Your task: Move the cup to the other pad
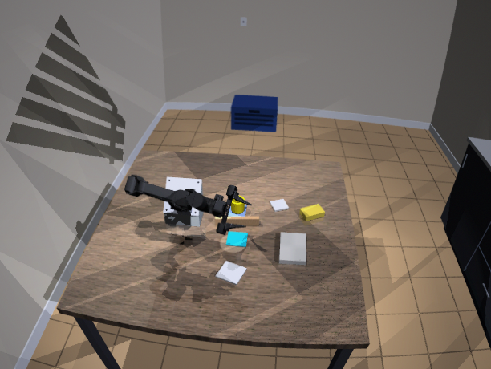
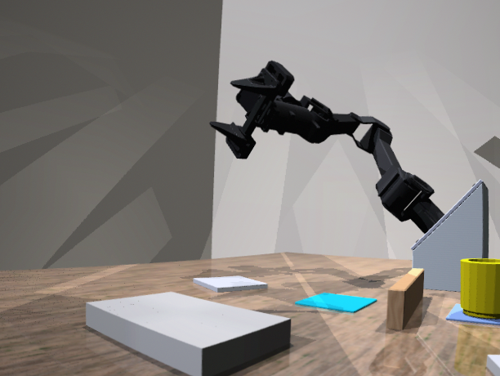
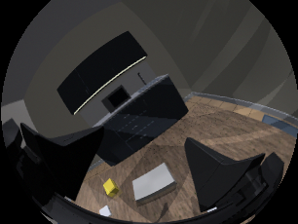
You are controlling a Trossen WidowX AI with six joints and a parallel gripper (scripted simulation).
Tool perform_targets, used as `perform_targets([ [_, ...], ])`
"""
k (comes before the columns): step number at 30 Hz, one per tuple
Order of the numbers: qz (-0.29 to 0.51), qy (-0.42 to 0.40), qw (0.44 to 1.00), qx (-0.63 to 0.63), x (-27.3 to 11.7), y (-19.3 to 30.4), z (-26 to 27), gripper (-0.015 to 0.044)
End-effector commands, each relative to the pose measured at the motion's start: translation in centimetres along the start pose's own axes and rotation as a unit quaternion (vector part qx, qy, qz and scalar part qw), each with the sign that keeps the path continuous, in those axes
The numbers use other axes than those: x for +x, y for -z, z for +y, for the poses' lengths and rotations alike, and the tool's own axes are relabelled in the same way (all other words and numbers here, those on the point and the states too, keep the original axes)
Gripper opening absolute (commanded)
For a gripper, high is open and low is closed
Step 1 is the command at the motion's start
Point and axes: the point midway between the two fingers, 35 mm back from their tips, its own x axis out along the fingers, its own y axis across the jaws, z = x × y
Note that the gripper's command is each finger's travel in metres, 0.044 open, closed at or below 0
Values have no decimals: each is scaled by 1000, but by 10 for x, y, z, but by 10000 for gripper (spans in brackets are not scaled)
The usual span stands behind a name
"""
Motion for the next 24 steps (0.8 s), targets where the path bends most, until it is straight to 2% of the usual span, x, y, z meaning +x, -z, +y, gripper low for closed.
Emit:
perform_targets([
  [1,6,-1,1000,6,2,3,1,374],
  [5,134,-5,985,108,26,64,27,269],
  [9,282,25,939,195,35,140,62,167],
  [13,408,90,877,239,21,211,96,167],
  [17,499,179,813,240,-9,273,122,167],
  [20,540,255,773,217,-38,311,134,167],
  [24,553,358,735,161,-81,349,140,167],
])
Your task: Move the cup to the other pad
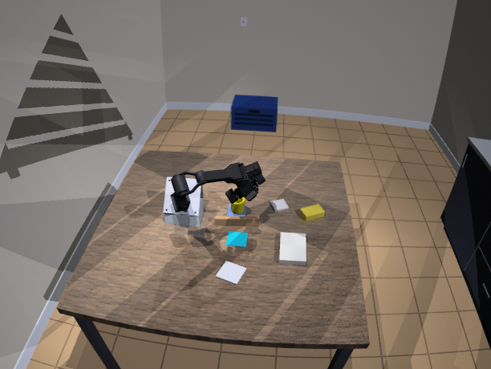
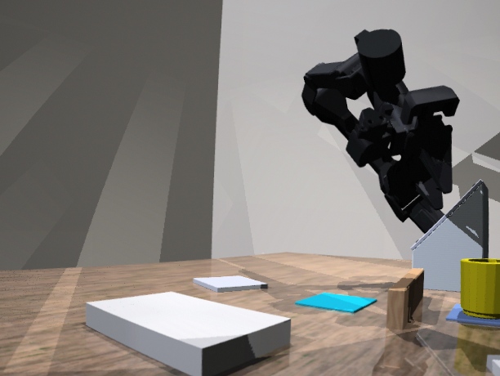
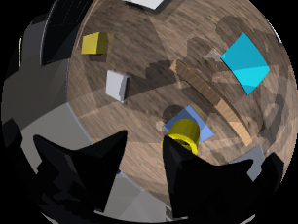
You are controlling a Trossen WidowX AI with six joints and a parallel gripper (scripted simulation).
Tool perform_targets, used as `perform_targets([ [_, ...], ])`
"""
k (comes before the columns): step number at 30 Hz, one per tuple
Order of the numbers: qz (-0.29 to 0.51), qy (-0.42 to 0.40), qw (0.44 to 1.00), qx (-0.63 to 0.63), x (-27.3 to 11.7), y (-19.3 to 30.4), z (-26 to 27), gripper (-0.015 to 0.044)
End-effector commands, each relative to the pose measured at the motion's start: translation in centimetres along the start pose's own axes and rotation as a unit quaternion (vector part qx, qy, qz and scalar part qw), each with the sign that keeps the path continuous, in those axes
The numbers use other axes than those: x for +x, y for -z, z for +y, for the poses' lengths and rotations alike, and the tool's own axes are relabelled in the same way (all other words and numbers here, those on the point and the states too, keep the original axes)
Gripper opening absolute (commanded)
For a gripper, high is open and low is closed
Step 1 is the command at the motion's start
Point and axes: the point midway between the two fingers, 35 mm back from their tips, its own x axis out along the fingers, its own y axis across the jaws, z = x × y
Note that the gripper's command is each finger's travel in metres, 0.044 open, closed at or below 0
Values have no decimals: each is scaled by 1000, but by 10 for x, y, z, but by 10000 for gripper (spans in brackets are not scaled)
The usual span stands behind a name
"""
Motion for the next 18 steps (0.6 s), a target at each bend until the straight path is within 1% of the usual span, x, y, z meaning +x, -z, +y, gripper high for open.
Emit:
perform_targets([
  [1,-20,114,993,12,22,40,-24,167],
  [5,-85,213,973,14,35,72,-53,167],
  [7,-114,239,964,11,35,77,-63,167],
  [18,-118,241,963,11,40,76,-67,167],
])
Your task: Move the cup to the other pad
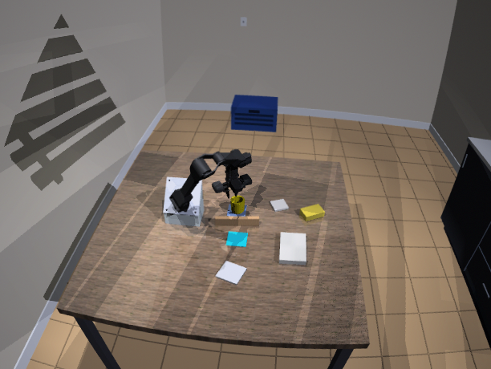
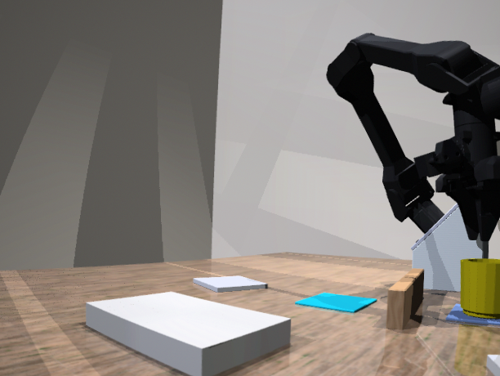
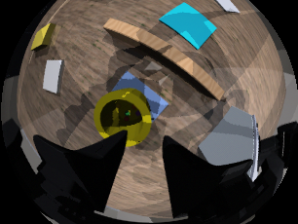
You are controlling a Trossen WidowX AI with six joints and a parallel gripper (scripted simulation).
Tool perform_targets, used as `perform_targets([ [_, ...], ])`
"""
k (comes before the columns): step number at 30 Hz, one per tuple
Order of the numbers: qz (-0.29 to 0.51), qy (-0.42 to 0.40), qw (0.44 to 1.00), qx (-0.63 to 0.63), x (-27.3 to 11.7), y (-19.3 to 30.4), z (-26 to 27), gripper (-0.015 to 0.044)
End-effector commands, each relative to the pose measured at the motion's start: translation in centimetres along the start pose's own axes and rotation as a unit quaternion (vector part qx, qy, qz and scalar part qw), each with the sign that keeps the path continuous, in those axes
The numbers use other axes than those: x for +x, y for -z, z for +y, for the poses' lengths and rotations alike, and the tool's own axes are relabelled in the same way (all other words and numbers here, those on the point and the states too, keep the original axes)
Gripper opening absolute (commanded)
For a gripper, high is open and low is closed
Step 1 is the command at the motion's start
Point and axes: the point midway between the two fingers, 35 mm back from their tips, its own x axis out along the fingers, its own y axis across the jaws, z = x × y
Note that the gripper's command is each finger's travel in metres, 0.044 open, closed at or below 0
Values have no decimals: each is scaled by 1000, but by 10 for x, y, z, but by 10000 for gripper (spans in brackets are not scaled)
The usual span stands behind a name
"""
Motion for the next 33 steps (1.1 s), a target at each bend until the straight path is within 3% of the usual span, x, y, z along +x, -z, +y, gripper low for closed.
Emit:
perform_targets([
  [1,-3,2,1000,1,6,0,1,167],
  [33,-4,3,1000,2,58,-1,-1,167],
])
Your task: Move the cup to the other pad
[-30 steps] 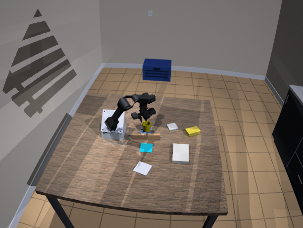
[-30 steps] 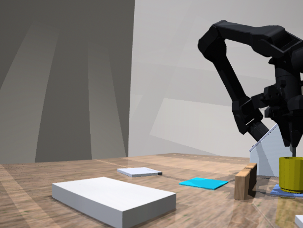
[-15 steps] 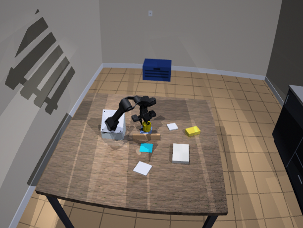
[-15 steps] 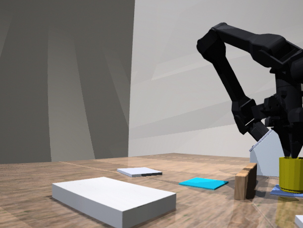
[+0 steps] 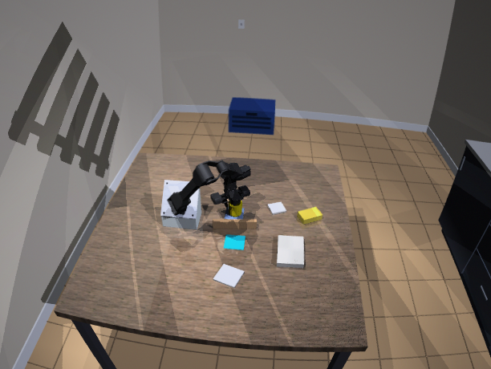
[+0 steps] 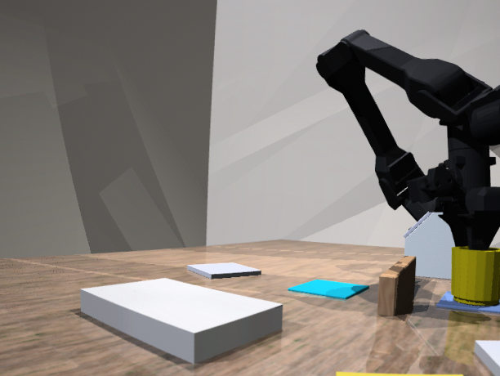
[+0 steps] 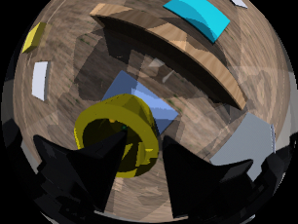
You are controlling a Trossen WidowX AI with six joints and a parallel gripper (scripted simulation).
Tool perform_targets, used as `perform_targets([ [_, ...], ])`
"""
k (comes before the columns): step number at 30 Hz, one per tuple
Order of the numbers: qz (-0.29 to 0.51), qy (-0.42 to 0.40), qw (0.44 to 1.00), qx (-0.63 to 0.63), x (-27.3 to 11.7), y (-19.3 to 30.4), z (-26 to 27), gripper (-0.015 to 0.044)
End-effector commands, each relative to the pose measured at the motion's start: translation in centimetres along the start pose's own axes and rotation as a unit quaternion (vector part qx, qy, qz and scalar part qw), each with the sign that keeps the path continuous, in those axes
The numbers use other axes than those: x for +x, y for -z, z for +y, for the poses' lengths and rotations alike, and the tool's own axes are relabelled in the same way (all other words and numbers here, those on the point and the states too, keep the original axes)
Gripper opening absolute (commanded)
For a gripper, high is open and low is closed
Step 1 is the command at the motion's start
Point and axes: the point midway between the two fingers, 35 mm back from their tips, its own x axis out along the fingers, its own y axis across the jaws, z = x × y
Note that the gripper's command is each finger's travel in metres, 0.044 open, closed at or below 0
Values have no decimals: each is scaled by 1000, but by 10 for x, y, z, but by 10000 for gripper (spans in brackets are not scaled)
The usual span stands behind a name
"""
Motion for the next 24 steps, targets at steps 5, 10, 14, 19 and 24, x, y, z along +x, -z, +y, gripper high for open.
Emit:
perform_targets([
  [5,-4,8,1000,-8,13,1,-5,167],
  [10,-4,8,1000,-8,13,1,-5,167],
  [14,-4,8,1000,-8,13,1,-5,167],
  [19,-1,5,1000,-3,11,0,-4,153],
  [24,-1,5,1000,-3,11,0,-4,120],
])
